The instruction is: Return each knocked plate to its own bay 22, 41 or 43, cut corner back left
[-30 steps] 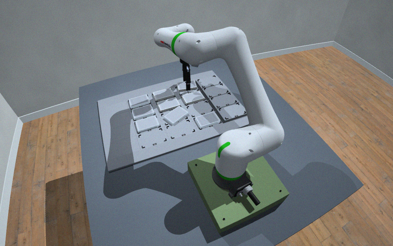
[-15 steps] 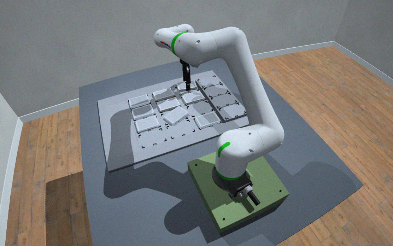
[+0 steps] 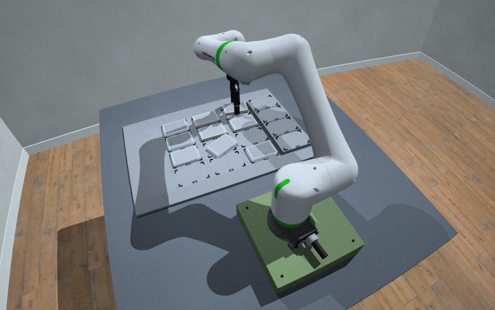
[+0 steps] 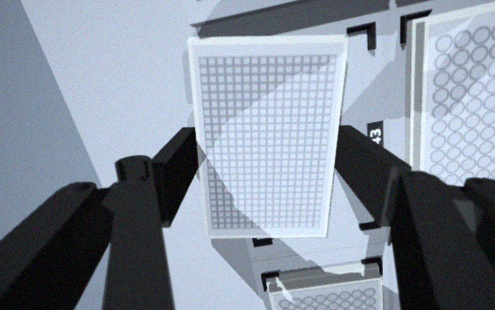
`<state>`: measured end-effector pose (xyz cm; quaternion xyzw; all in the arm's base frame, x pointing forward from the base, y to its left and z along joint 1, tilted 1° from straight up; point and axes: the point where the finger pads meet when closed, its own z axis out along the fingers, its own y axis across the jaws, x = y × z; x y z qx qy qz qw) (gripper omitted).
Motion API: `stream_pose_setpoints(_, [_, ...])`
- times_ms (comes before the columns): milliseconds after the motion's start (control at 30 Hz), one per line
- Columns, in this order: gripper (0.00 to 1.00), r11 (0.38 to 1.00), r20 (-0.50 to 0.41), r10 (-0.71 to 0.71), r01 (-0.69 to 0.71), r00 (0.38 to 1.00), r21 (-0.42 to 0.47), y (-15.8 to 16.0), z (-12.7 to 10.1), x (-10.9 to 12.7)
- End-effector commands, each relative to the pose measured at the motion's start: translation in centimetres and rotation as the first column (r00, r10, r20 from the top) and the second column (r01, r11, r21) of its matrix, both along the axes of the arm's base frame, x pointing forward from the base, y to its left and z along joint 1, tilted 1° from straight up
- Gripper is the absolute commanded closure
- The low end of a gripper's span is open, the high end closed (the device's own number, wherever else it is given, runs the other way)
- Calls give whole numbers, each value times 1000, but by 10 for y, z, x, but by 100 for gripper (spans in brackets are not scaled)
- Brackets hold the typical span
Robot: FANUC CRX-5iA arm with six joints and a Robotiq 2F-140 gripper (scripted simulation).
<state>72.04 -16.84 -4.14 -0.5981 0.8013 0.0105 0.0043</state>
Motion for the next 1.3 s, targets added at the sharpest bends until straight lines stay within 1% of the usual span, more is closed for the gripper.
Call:
stream_pose_setpoints(0, [37, 1000, 2, 0, 0, 1000, -1, 0, 1, 1])
stream_pose_setpoints(1267, [40, 1000, 2, 0, 0, 1000, -1, 0, 1, 1])
